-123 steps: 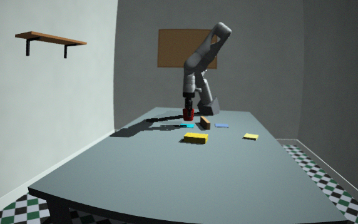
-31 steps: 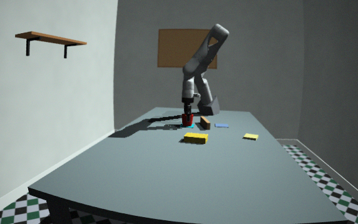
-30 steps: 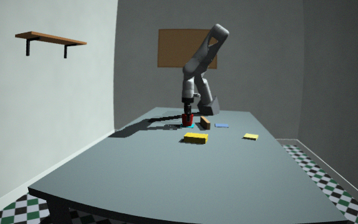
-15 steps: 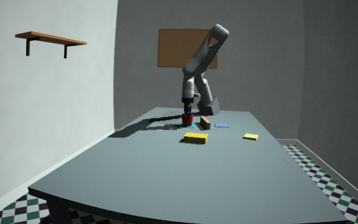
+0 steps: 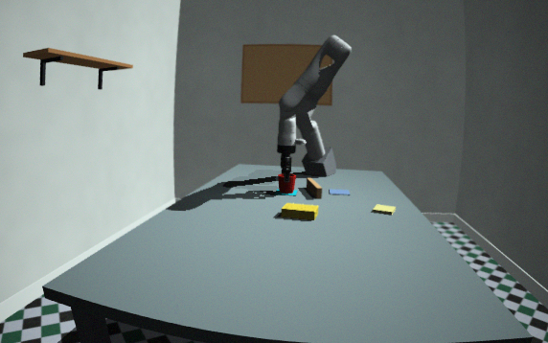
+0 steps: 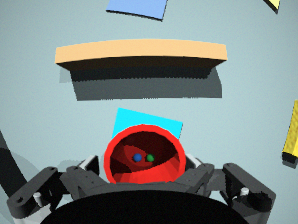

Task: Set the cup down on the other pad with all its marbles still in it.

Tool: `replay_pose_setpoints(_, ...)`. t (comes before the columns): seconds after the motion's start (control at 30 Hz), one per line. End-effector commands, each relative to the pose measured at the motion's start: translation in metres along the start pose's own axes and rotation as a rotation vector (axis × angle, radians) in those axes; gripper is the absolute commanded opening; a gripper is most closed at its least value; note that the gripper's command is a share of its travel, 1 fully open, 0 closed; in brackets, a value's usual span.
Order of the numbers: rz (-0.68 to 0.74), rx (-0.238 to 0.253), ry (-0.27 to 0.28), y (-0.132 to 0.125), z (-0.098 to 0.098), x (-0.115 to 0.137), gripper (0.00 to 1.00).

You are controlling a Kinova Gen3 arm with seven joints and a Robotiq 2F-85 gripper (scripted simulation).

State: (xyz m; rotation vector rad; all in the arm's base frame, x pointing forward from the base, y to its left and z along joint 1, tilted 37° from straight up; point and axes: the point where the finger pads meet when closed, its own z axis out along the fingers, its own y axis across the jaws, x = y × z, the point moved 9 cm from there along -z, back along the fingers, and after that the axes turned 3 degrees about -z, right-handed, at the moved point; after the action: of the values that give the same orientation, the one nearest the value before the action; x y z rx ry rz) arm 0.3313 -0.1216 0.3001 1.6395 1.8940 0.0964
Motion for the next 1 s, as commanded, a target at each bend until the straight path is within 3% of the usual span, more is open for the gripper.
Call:
replay_pose_setpoints(0.0,-0.012,-0.009,0.004,0.004,-0.009,0.004,1.00)
replay_pose_setpoints(0.33,-0.012,-0.009,0.004,0.004,-0.043,0.004,1.00)
replay_pose_setpoints(0.97,-0.012,-0.009,0.004,0.003,-0.051,0.004,1.00)
